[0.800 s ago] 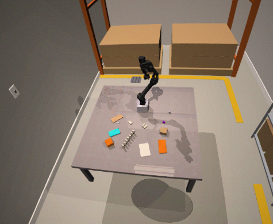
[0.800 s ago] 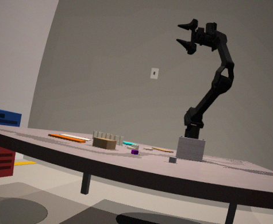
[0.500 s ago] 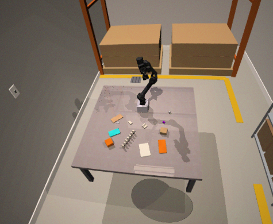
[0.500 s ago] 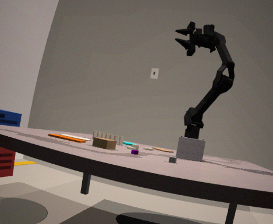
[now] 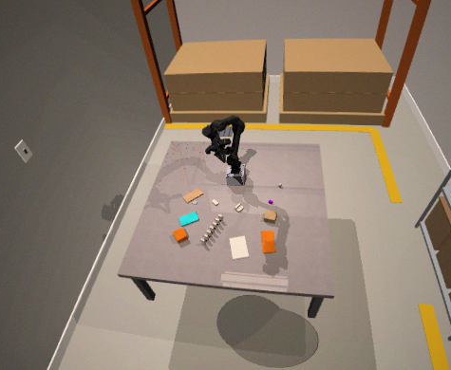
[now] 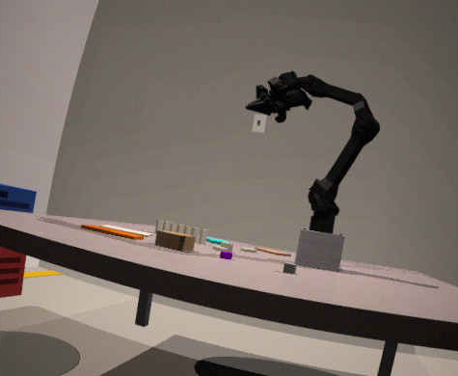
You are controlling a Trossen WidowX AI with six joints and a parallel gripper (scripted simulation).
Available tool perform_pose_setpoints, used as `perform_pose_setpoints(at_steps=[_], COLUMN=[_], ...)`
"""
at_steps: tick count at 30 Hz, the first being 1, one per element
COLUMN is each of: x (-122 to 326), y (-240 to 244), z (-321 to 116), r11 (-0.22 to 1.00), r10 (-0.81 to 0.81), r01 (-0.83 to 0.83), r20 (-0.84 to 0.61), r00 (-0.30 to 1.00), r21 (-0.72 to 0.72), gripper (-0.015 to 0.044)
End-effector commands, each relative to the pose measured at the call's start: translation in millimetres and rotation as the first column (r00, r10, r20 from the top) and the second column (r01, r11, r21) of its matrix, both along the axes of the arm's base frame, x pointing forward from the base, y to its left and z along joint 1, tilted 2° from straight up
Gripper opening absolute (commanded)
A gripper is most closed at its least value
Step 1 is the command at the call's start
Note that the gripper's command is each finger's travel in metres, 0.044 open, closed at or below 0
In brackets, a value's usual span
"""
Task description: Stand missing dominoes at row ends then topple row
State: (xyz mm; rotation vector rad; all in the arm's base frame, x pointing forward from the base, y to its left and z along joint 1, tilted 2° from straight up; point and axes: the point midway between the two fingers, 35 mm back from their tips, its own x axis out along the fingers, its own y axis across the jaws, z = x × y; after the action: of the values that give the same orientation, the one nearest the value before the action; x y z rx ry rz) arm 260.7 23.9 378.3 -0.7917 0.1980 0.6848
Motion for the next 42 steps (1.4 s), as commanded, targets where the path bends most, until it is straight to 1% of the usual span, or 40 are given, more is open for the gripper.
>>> perform_pose_setpoints(at_steps=[1, 6, 11, 16, 20, 22, 42], x=[34.3, 54.9, 54.6, 33.6, 4.9, -1.3, -1.5], y=[10.0, 31.0, 55.7, 76.3, 84.5, 84.9, 84.9], z=[-63.5, -139.6, -217.8, -293.8, -348.1, -357.3, -357.6], r11=[0.999, 0.998, 0.987, 0.947, 0.876, 0.858, 0.858], r10=[-0.026, -0.067, -0.142, -0.262, -0.384, -0.408, -0.409], r01=[0.031, 0.059, 0.060, 0.020, -0.040, -0.053, -0.053], r20=[-0.230, -0.458, -0.634, -0.734, -0.746, -0.741, -0.741], r00=[0.973, 0.886, 0.760, 0.626, 0.544, 0.533, 0.533], r21=[0.018, -0.032, -0.149, -0.321, -0.480, -0.511, -0.512], gripper=[0.0000, 0.0000, 0.0000, 0.0000, 0.0000, 0.0000, 0.0000])
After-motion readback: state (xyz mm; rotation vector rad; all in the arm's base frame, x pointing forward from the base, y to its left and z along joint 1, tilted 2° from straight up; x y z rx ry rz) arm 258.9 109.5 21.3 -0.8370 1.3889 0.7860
